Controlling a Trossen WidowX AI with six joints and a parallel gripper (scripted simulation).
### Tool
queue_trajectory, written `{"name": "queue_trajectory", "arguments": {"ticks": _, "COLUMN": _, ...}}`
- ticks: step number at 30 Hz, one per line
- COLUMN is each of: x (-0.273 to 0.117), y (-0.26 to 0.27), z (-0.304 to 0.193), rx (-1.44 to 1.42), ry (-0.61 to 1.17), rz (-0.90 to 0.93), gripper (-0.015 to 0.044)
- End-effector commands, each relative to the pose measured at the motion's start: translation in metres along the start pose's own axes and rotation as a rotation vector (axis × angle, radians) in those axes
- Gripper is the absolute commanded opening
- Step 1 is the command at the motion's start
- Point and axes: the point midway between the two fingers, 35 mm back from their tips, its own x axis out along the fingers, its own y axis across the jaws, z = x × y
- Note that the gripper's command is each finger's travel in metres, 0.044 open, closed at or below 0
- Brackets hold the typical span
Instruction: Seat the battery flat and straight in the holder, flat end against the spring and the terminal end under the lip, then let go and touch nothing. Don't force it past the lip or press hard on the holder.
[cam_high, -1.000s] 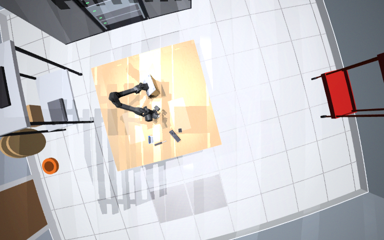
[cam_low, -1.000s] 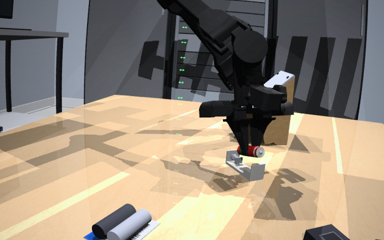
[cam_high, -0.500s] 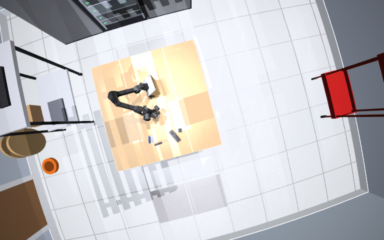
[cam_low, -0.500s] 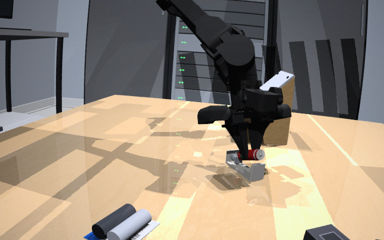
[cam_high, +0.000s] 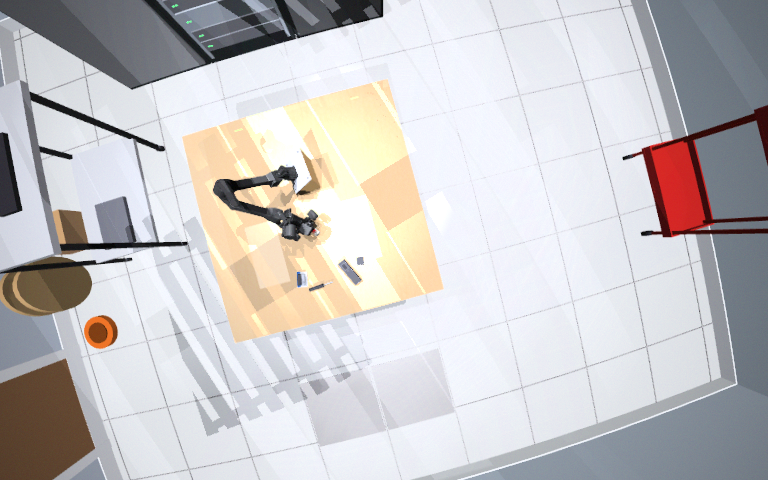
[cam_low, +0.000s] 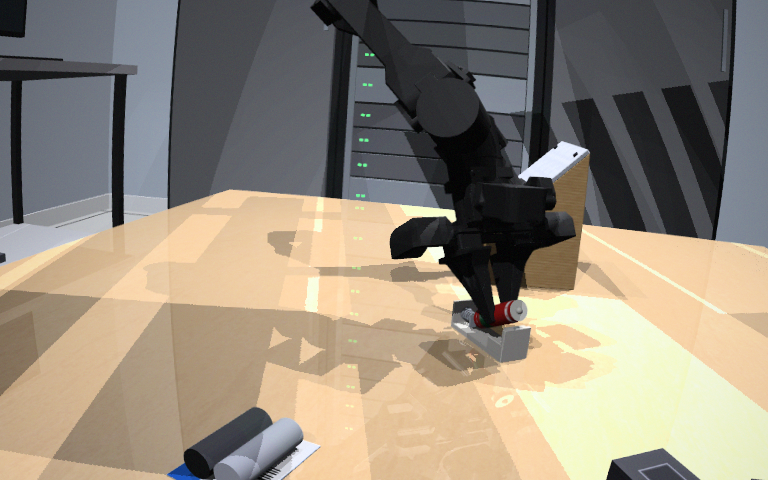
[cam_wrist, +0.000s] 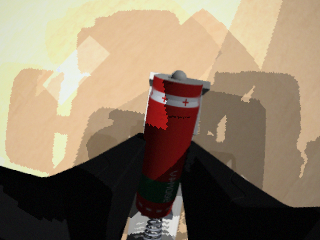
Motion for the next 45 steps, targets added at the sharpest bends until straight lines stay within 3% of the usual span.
{"name": "queue_trajectory", "arguments": {"ticks": 1, "x": -0.001, "y": -0.002, "z": 0.000, "rx": -0.003, "ry": -0.041, "rz": 0.000, "gripper": 0.0065}}
{"name": "queue_trajectory", "arguments": {"ticks": 32, "x": -0.007, "y": -0.002, "z": -0.022, "rx": -0.010, "ry": -0.077, "rz": 0.009, "gripper": 0.0065}}
{"name": "queue_trajectory", "arguments": {"ticks": 45, "x": -0.003, "y": -0.002, "z": -0.020, "rx": 0.001, "ry": -0.006, "rz": 0.031, "gripper": 0.0065}}
